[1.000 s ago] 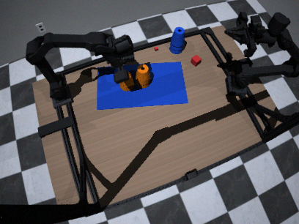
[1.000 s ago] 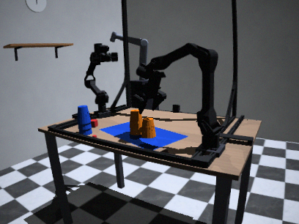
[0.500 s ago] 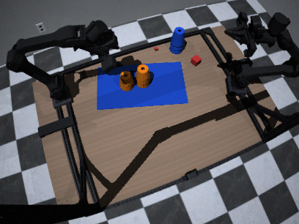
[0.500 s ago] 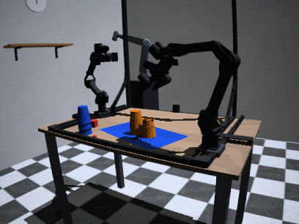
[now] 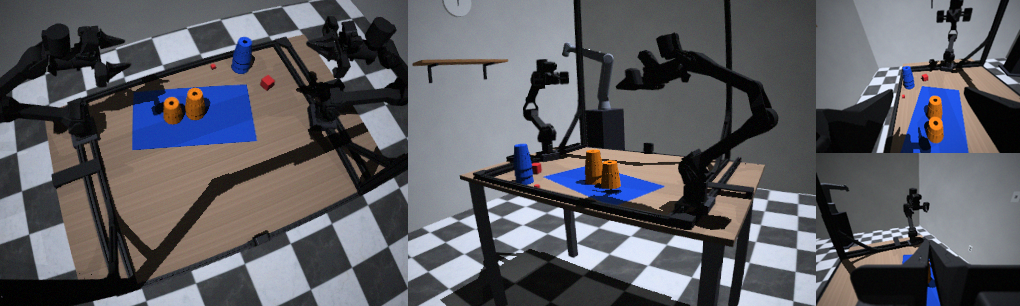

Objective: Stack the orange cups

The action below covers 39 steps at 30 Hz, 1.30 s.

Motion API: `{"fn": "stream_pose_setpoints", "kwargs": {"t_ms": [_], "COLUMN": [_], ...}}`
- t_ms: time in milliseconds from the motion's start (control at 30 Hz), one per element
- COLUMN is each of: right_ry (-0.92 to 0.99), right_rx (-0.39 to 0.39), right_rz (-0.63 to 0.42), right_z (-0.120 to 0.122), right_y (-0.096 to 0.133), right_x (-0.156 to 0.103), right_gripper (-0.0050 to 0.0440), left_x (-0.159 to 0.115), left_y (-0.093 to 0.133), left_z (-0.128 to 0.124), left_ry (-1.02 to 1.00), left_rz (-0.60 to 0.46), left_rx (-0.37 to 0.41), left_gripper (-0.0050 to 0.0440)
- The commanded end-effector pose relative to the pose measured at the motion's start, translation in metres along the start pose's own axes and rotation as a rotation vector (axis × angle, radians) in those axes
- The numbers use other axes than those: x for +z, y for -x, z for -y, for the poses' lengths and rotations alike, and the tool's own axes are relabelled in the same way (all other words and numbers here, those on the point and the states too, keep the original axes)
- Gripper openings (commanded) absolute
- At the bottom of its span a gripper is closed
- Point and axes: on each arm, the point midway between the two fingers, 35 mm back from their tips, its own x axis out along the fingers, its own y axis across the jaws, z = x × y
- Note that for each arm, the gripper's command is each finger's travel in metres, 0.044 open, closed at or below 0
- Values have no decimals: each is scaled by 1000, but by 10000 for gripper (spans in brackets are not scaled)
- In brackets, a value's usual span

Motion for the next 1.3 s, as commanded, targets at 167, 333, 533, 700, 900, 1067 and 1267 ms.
{"fn": "stream_pose_setpoints", "kwargs": {"t_ms": [167,333,533,700,900,1067,1267], "right_ry": [-3,-3,-3,-3,-3,-3,-3], "right_rx": [0,0,0,0,0,0,0], "right_rz": [0,0,0,0,0,0,0], "right_z": [0,0,0,0,0,0,0], "right_y": [0,0,0,0,0,0,0], "right_x": [0,0,0,0,0,0,0], "right_gripper": [0,0,0,0,0,0,0], "left_x": [11,8,-14,-49,-93,-121,-152], "left_y": [65,64,22,-21,-53,-65,-72], "left_z": [-12,-12,-2,19,49,70,95], "left_ry": [27,51,151,215,195,130,3], "left_rz": [253,243,34,-217,-451,-550,-598], "left_rx": [47,45,37,79,192,290,413], "left_gripper": [440,440,440,440,440,440,440]}}
